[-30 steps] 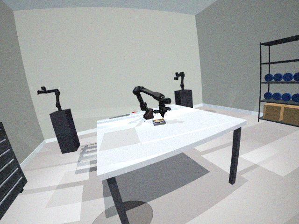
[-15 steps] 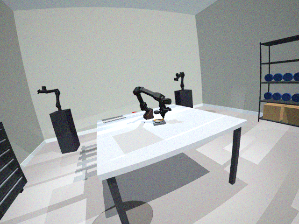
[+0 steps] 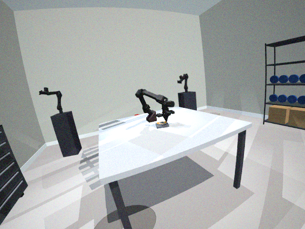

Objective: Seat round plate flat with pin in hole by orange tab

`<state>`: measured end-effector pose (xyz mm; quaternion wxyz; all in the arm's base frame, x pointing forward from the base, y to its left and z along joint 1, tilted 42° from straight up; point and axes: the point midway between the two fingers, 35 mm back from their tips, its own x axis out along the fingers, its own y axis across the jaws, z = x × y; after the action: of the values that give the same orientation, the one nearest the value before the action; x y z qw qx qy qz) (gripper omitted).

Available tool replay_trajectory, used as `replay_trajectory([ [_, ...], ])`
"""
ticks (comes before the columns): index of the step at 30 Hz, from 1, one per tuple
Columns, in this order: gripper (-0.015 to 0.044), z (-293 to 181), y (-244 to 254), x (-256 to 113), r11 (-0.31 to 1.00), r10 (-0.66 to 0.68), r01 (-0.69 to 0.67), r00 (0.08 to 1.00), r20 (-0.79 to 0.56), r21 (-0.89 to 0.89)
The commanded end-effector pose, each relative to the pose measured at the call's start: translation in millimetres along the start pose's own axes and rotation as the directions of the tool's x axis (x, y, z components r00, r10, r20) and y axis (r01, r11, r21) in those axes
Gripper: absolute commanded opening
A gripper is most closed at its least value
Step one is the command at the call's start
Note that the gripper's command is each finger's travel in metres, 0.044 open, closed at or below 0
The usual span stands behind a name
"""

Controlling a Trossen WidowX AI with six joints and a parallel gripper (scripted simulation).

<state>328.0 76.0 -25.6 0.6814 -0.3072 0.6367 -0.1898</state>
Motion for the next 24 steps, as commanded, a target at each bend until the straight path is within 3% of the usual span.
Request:
replay_trajectory([
  [1,0.0000,5,-7,-1,1.000,-0.004,0.004,1.000,0.001,0.003],
  [24,0.0000,14,-29,-3,1.000,-0.006,0.006,1.000,0.001,0.003],
])
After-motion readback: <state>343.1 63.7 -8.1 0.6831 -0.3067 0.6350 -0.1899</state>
